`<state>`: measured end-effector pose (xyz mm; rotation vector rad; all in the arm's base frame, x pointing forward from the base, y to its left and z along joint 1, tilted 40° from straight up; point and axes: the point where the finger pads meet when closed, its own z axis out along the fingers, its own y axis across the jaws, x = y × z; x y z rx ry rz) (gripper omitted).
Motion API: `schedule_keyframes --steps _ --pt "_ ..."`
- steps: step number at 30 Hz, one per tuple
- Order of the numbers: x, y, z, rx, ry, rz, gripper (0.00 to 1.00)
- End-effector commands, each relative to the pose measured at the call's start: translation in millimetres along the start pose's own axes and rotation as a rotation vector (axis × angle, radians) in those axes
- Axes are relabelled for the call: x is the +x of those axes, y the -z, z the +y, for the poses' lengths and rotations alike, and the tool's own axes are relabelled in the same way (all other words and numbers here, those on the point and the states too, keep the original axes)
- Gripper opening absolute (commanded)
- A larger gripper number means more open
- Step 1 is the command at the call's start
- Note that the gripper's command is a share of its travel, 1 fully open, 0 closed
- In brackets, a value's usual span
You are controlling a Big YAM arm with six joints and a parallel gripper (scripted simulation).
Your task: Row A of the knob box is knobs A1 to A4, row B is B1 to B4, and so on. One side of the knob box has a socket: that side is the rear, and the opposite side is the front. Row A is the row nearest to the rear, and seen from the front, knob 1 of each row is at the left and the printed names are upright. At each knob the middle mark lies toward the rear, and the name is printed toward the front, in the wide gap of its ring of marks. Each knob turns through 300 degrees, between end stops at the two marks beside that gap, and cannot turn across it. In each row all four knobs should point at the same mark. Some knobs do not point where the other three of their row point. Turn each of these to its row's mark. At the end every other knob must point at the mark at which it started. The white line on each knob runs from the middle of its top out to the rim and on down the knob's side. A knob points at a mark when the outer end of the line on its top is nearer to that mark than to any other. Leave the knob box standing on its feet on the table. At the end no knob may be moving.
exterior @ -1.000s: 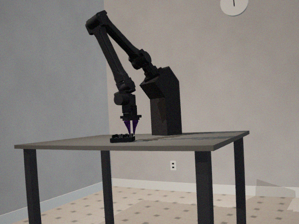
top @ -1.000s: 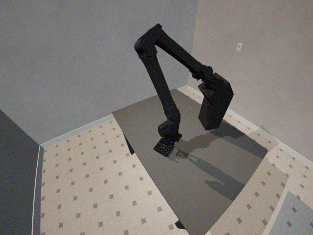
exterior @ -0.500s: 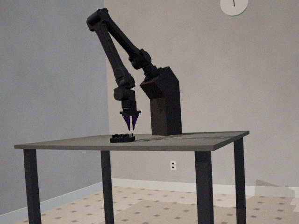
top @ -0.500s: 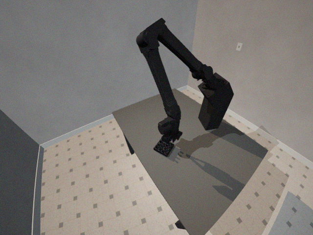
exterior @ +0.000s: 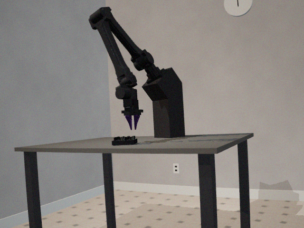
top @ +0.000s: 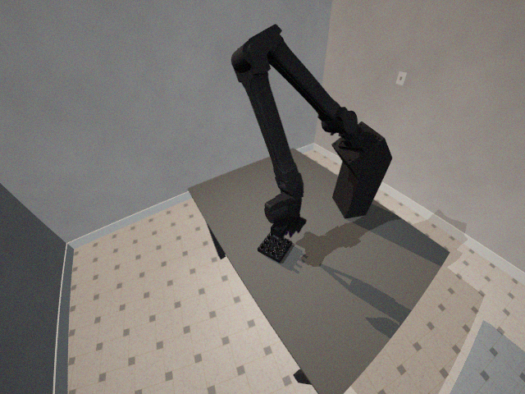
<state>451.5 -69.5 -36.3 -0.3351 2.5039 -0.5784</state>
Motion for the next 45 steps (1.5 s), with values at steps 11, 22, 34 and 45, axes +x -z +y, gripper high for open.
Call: schedule_keyframes --steps 11,22,34,45 --pt "-3 16 6 -0.005 -0.003 -0.007 0.19" --pt "6 17 5 -0.006 -0.017 0.026 0.19" --pt "5 17 5 -0.006 -0.011 0.023 0.19" --pt "5 17 5 -0.006 -0.011 0.023 0.19"
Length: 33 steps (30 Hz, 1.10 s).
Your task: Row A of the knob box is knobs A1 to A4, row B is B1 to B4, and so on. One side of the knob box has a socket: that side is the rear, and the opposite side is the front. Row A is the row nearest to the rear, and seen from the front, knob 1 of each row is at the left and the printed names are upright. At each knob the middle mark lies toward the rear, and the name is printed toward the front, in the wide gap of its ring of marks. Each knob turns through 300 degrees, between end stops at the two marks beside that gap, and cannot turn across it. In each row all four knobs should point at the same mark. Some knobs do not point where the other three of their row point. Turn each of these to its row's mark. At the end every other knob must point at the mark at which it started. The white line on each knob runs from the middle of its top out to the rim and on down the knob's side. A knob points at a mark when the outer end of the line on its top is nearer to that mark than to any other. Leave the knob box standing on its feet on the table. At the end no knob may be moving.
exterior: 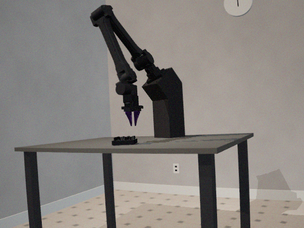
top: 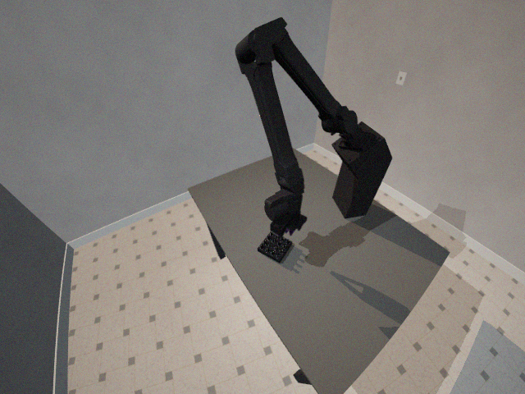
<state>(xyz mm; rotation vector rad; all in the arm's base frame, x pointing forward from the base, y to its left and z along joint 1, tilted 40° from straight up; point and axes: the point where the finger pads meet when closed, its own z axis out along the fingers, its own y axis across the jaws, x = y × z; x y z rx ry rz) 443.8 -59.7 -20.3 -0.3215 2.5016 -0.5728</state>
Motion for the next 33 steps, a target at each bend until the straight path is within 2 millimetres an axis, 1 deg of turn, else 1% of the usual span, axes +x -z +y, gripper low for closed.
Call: schedule_keyframes --steps 1,15,20,28,29,33 --pt "10 -3 2 -0.005 0.0 0.026 0.19" --pt "7 -4 0 -0.001 -0.004 0.018 0.19" --pt "0 -7 -4 0.007 -0.008 0.001 0.19" --pt "1 -12 -4 0.005 -0.002 0.001 0.19" --pt "4 -13 -3 0.003 -0.004 0.005 0.19" --pt "0 -18 -4 0.005 -0.001 0.0 0.19"
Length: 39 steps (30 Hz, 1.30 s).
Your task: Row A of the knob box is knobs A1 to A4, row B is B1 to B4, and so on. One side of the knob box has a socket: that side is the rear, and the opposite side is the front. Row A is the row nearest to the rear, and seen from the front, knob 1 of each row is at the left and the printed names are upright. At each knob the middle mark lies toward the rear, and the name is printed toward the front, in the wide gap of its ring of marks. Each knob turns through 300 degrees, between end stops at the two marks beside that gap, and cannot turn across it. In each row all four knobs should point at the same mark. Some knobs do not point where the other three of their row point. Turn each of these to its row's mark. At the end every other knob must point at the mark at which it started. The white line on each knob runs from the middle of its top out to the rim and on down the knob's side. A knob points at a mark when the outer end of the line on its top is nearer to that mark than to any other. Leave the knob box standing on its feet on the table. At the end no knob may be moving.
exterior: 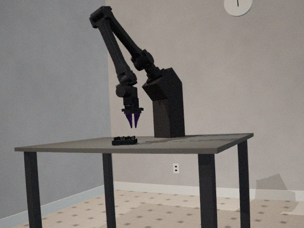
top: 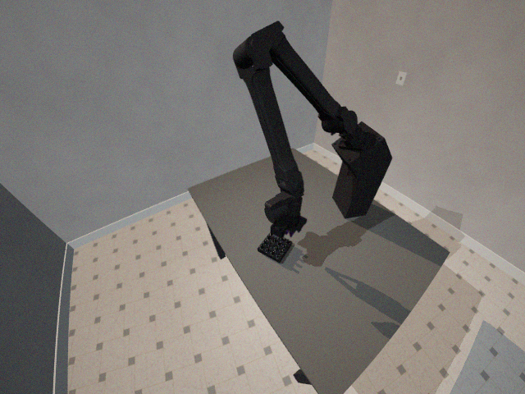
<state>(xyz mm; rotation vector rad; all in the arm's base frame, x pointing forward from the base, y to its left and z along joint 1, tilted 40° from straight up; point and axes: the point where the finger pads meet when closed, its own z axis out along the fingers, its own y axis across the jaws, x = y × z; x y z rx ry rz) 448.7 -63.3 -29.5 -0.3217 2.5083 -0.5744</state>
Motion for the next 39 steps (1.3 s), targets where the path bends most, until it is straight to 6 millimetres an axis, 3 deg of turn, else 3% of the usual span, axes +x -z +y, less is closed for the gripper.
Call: schedule_keyframes --steps 1,25,39 --pt "-1 -8 -4 0.006 -0.002 -0.007 0.19" --pt "-1 -33 -4 0.006 -0.004 -0.006 0.19" --pt "2 -36 -2 0.003 -0.003 -0.002 0.19"
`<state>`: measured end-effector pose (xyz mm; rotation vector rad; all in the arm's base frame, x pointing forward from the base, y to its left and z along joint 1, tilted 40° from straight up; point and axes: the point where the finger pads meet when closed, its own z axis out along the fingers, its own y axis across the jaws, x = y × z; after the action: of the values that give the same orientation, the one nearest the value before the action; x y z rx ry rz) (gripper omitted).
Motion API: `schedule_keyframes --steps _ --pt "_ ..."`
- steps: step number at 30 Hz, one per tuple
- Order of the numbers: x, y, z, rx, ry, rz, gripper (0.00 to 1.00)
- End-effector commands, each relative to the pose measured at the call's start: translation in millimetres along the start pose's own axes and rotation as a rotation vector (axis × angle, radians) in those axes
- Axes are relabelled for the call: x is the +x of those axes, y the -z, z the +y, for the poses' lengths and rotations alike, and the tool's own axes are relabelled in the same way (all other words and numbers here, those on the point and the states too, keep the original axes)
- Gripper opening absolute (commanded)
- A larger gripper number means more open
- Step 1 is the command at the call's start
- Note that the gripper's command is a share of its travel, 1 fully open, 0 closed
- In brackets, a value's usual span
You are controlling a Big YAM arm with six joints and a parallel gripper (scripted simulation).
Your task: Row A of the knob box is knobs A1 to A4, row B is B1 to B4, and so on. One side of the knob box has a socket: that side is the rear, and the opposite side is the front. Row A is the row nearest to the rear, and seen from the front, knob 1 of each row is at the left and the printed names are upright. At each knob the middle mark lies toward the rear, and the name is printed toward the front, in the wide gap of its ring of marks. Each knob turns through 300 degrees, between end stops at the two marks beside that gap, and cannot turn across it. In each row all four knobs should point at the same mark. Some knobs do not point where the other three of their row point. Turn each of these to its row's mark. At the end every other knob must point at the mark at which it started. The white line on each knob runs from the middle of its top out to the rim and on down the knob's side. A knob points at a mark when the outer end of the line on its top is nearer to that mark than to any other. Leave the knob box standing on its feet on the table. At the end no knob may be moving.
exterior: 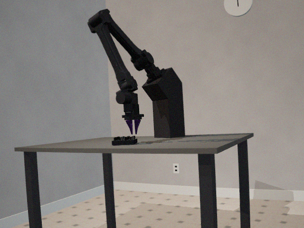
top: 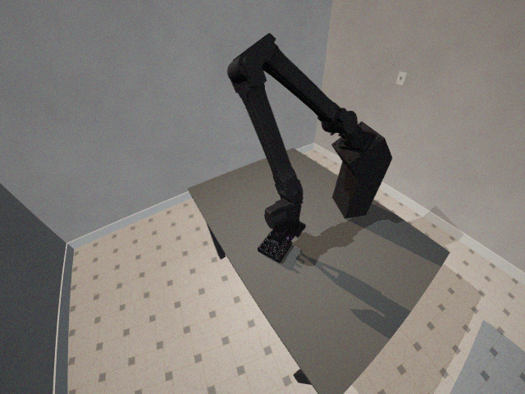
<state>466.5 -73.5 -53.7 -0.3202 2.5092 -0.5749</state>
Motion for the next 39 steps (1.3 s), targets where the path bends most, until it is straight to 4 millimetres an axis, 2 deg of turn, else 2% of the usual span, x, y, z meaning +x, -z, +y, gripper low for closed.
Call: schedule_keyframes --steps 1,39 --pt "2.0 -4.1 -2.7 0.003 -0.002 -0.003 0.19" --pt "5.1 -3.9 -2.5 0.002 -0.001 0.001 0.19"
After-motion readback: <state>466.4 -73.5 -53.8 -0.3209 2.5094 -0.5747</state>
